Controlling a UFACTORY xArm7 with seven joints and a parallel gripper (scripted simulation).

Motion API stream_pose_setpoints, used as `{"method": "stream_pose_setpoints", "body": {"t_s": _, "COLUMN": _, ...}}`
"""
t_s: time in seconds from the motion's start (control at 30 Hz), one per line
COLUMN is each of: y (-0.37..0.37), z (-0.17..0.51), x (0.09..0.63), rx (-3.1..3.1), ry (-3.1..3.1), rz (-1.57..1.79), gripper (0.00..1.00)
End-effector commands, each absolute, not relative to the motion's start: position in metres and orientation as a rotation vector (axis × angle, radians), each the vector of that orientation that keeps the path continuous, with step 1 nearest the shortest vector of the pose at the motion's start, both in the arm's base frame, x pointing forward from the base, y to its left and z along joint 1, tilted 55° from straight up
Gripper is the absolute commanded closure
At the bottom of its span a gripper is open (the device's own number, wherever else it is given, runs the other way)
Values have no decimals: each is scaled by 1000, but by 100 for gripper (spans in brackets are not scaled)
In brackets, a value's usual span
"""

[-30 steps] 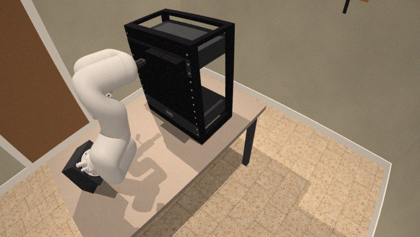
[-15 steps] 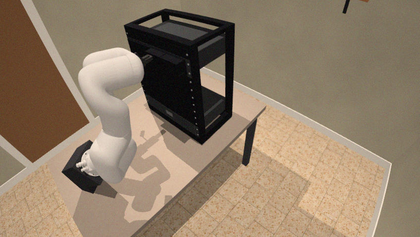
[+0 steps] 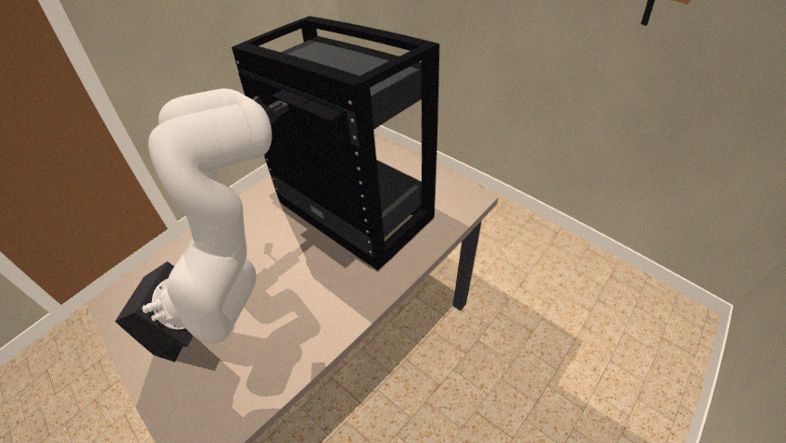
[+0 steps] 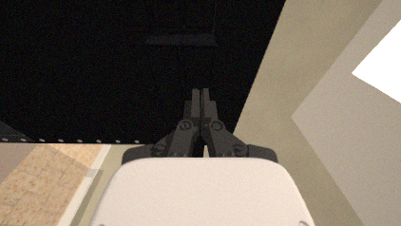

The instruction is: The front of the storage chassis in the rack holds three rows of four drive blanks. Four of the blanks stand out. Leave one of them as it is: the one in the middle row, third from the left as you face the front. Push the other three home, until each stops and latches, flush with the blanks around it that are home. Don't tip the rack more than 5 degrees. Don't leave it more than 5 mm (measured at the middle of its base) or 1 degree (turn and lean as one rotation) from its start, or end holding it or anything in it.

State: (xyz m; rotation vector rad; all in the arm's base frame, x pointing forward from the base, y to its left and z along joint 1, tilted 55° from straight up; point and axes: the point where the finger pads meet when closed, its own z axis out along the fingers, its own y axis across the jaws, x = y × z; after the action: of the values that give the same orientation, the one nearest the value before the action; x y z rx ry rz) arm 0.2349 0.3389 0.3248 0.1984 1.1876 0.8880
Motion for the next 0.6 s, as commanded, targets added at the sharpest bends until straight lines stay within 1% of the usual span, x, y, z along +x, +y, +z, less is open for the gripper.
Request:
{"method": "stream_pose_setpoints", "body": {"t_s": 0.0, "y": 341, "z": 326, "x": 237, "rx": 199, "ry": 1188, "rz": 892, "gripper": 100}}
{"method": "stream_pose_setpoints", "body": {"t_s": 0.57, "y": 344, "z": 330, "x": 245, "rx": 199, "ry": 1188, "rz": 892, "gripper": 100}}
